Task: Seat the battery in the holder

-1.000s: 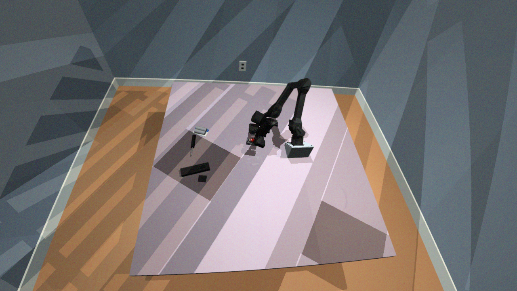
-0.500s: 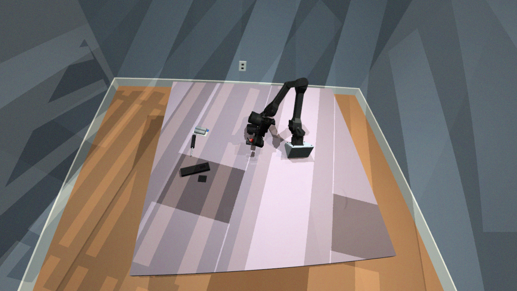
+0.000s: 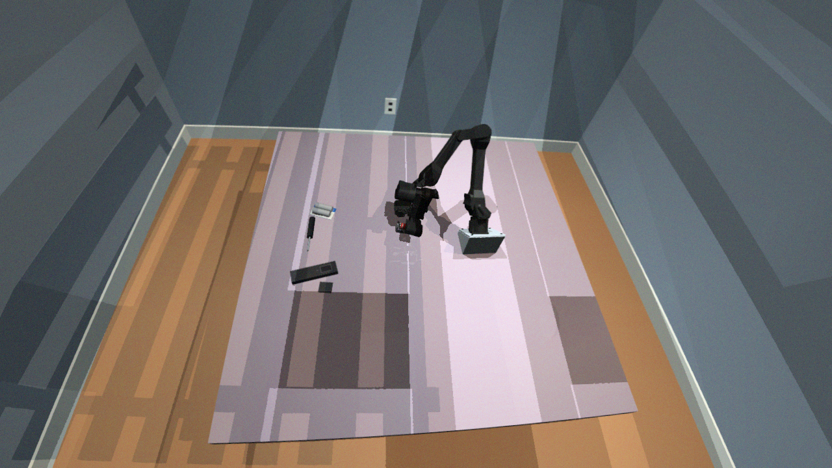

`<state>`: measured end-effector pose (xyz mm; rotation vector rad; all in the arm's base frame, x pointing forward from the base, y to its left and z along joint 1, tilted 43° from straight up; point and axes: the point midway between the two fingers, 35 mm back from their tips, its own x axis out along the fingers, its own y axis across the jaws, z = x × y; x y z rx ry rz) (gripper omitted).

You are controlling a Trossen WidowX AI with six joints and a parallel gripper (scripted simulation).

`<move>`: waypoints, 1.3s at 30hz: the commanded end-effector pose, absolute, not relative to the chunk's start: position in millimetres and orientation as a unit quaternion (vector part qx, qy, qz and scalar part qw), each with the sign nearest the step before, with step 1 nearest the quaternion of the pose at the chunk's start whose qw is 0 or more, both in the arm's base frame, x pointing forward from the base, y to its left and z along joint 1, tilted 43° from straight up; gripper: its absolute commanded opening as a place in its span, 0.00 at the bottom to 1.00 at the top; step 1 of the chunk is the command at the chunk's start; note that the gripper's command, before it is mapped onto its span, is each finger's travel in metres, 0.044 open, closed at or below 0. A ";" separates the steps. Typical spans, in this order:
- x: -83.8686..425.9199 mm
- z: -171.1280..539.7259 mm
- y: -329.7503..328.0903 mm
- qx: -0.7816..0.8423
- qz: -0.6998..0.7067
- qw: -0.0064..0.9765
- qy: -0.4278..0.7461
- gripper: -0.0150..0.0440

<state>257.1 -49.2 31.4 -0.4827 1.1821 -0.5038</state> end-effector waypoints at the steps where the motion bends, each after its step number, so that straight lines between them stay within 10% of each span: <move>1: 253.7 28.0 -50.0 -0.219 -0.234 0.763 0.561 0.38; 39: 264.1 30.2 -54.3 -0.190 -0.257 0.717 0.620 0.38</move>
